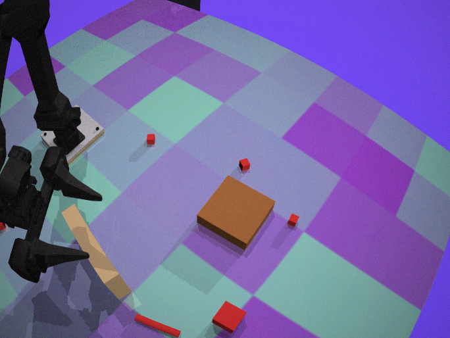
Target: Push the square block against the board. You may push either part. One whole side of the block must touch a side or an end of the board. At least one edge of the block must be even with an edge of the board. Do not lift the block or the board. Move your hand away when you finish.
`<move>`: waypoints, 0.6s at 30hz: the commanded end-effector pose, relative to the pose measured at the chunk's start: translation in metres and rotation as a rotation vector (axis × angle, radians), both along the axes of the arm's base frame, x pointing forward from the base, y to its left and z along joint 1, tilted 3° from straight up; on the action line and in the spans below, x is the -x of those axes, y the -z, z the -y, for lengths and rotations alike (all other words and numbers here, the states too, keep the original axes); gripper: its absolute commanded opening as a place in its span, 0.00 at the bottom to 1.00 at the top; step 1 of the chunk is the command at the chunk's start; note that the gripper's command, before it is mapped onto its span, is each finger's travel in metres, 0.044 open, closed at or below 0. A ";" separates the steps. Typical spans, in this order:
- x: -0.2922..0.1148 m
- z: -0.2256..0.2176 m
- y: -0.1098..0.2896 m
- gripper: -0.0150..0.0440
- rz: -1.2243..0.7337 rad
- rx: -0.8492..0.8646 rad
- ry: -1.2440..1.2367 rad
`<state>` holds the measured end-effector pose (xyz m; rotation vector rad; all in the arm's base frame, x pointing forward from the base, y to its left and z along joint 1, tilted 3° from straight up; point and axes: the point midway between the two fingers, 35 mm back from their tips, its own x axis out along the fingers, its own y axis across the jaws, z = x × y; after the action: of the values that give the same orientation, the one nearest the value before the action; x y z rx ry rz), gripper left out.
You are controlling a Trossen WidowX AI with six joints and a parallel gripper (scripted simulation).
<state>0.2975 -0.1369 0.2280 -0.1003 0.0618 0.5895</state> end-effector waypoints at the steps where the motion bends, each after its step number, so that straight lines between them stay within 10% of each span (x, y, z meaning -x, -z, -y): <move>1: 0.000 0.000 0.000 0.89 0.000 0.000 0.000; 15: -0.016 0.008 0.013 0.26 -0.311 -0.207 0.126; 18: -0.019 0.010 0.016 0.25 -0.391 -0.260 0.164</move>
<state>0.3124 -0.1457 0.2151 0.2017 0.3095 0.4740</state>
